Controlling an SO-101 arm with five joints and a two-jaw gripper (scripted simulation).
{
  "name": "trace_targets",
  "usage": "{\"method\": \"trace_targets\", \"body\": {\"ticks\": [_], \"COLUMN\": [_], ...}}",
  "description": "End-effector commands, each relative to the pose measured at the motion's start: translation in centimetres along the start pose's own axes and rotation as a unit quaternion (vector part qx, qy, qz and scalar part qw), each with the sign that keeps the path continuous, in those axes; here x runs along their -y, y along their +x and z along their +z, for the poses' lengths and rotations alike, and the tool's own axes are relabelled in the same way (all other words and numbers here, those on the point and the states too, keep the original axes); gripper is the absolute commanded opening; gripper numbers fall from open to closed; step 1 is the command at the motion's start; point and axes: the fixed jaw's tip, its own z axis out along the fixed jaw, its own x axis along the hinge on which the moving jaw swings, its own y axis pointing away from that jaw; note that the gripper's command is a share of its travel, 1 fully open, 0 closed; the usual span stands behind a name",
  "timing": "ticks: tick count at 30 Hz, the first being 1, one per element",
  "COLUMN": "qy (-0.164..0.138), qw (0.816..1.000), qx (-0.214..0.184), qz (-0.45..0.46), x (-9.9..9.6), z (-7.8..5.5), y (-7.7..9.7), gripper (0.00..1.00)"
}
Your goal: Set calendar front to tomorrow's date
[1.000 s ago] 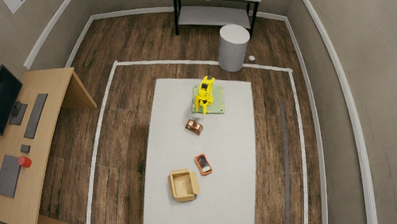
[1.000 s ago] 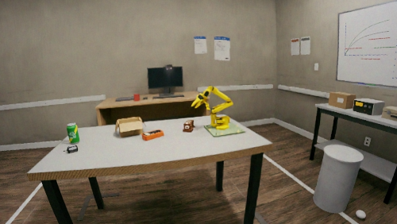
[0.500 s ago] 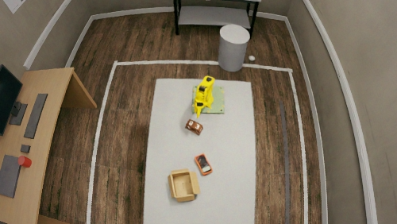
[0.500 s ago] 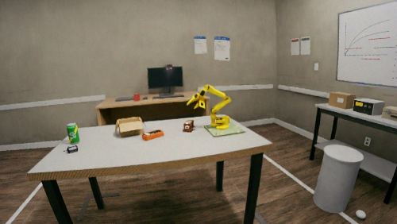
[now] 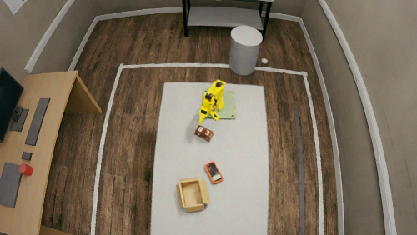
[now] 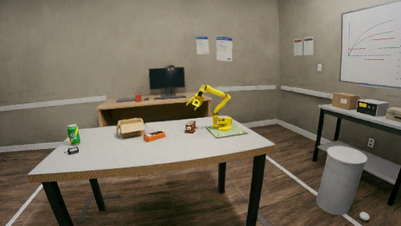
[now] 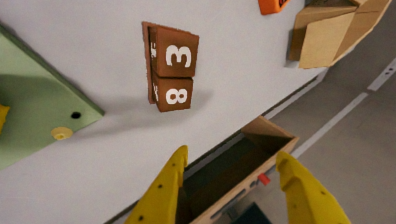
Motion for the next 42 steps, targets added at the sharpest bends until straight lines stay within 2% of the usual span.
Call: {"method": "trace_targets", "body": {"ticks": [1, 10, 14, 18, 23, 25, 29, 33, 37, 42], "qy": [0.000, -0.002, -0.016, -0.054, -0.126, -0.126, -0.185, -0.227, -0.246, -0.249], "qw": [0.999, 0.999, 0.999, 0.998, 0.991, 0.991, 0.982, 0.973, 0.968, 0.968], "qx": [-0.003, -0.003, -0.002, -0.001, 0.003, 0.003, 0.005, 0.007, 0.008, 0.008], "qz": [0.037, 0.044, 0.044, 0.044, 0.044, 0.044, 0.044, 0.043, 0.043, 0.043], "x": [0.4, 0.4, 0.3, -0.2, -1.4, -1.4, -2.5, -3.4, -3.8, -3.9], "z": [0.0, 0.1, 0.4, 1.4, 3.1, 3.1, 4.4, 5.3, 5.6, 5.7], "y": [0.2, 0.2, 0.2, 0.2, 0.1, 0.1, 0.0, -0.1, -0.1, -0.1], "gripper": [0.35, 0.35, 0.35, 0.35, 0.35, 0.35, 0.35, 0.35, 0.35, 0.35]}}
